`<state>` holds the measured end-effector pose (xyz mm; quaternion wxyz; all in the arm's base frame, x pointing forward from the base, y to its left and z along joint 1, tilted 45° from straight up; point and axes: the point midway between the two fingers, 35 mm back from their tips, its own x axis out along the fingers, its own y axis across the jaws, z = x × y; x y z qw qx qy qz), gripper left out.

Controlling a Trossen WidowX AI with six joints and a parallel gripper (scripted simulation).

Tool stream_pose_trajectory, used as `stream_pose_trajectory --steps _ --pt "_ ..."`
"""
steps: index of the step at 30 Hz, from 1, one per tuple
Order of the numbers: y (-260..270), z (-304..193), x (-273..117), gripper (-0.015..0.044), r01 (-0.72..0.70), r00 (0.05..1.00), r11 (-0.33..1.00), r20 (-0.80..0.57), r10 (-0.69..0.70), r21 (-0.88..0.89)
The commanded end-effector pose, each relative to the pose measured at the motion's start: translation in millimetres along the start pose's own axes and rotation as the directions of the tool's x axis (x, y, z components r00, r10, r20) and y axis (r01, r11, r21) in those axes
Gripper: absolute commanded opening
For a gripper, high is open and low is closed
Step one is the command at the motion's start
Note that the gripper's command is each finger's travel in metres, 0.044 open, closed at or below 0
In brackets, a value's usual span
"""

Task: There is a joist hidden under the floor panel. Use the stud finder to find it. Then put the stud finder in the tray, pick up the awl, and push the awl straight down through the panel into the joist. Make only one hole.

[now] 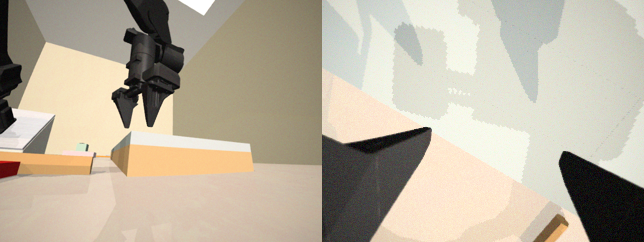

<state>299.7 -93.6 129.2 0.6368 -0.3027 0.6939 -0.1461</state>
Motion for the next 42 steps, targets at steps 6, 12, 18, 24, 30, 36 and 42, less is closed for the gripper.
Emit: stream_pose_trajectory --steps 6,12,18,24,30,36,42 --pt "-79 -112 2 0.044 0.142 0.984 0.939 -0.152 -0.098 0.313" --pt "-80 -113 2 0.044 0.144 0.983 0.938 -0.155 -0.099 0.316" --pt "-83 -112 2 0.044 0.144 0.983 0.938 -0.155 -0.099 0.317" --pt "-86 -110 2 0.044 0.145 0.983 0.937 -0.154 -0.099 0.317" --pt "-87 -110 10 0.044 0.144 0.983 0.938 -0.155 -0.099 0.317" --pt "-89 -111 20 0.044 0.144 0.983 0.938 -0.155 -0.098 0.317" --pt "-90 -111 30 0.044 0.144 0.983 0.937 -0.155 -0.099 0.317"
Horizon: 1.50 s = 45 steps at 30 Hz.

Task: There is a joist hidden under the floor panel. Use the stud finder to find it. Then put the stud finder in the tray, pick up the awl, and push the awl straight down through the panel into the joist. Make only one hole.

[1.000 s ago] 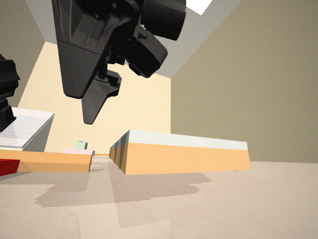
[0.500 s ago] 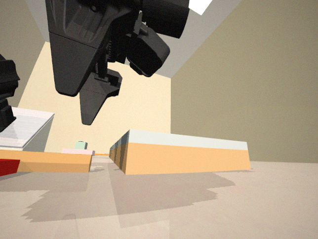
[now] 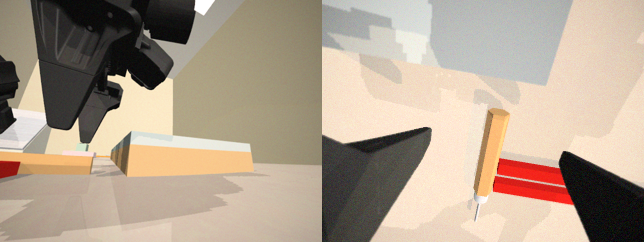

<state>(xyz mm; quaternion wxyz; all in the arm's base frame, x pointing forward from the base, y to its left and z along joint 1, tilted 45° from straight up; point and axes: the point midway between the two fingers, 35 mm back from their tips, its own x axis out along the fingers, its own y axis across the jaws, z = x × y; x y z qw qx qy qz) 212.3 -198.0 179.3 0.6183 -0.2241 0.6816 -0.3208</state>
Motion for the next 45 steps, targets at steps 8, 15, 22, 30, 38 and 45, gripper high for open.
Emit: stream_pose_trajectory --steps 8,15,22,30,38,45 --pt "1 1 18 0.044 -0.002 1.0 1.0 0.002 0.002 -0.004" --pt "0 1 27 0.044 0.0 1.0 1.0 0.003 0.0 -0.004" --pt "0 1 27 0.0256 0.0 1.0 1.0 0.003 0.0 -0.004" --pt "0 1 27 0.0046 0.0 1.0 1.0 0.003 0.0 -0.004" --pt "1 2 22 0.0 -0.002 1.0 1.0 0.003 0.002 -0.003" --pt "2 1 -16 0.0 -0.009 1.0 1.0 0.002 0.009 -0.003"
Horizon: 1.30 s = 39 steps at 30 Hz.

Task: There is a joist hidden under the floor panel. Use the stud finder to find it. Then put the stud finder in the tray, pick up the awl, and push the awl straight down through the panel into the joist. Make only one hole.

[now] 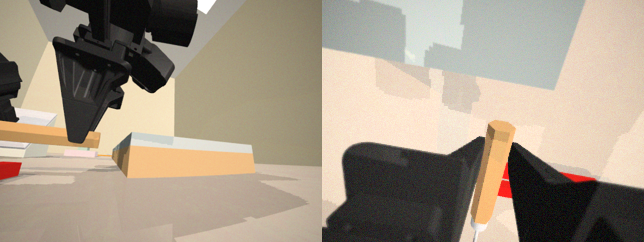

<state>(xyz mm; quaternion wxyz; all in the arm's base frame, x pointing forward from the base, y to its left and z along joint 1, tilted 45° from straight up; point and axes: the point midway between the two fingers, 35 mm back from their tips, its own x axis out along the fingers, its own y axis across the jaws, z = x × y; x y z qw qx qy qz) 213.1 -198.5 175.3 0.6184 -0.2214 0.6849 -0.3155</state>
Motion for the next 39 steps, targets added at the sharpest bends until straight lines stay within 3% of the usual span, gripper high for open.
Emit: stream_pose_trajectory --steps 1,7,15,27,39 --pt "0 0 -25 0.0 0.003 1.0 1.0 0.005 -0.003 0.003" --pt "-1 -6 -57 0.0 0.008 1.0 1.0 0.005 -0.008 0.001" --pt "6 2 -51 0.0 -0.006 0.999 1.0 0.04 0.006 -0.002" --pt "49 46 -52 0.0 -0.076 0.951 0.997 0.299 0.074 -0.004" --pt "85 84 -71 0.0 -0.159 0.801 0.987 0.584 0.127 0.003"
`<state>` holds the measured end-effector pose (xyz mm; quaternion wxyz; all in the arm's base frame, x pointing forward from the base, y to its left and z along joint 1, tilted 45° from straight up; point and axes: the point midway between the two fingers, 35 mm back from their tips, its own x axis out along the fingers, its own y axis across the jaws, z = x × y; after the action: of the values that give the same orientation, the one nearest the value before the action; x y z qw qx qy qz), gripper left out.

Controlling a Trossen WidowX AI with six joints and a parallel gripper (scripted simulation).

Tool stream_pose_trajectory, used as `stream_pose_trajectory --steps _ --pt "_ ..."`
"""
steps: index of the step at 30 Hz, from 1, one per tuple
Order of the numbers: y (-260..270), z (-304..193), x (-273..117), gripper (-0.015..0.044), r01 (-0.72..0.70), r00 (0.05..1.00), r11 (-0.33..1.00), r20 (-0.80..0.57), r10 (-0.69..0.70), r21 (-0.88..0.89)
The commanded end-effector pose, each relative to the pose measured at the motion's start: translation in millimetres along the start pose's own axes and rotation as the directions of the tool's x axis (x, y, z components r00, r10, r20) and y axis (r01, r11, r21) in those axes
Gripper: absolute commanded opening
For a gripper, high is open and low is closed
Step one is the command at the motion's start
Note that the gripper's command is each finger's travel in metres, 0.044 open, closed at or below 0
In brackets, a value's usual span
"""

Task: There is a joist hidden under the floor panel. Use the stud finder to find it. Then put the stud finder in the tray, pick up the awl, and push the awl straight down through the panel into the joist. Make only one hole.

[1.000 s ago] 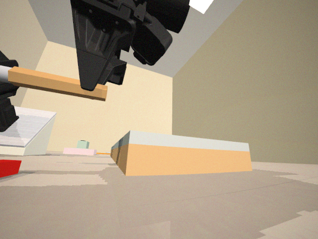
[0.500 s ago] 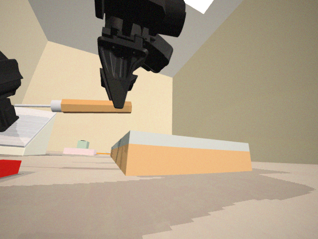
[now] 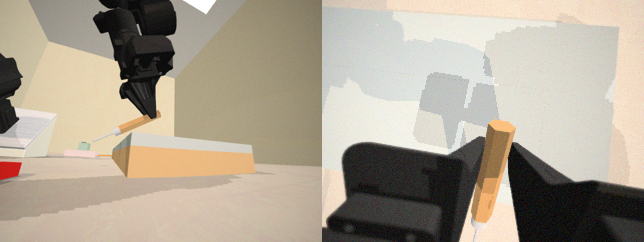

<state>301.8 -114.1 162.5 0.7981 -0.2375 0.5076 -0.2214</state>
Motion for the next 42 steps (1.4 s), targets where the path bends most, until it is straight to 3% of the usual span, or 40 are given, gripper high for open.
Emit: stream_pose_trajectory --steps 1,20,42 --pt "13 15 -2 0.0 -0.029 0.992 1.0 0.126 0.027 0.011" --pt "47 48 -14 0.0 -0.027 0.874 0.998 0.484 0.053 -0.06" --pt "69 53 -65 0.0 0.111 0.521 0.991 0.854 0.012 -0.082"
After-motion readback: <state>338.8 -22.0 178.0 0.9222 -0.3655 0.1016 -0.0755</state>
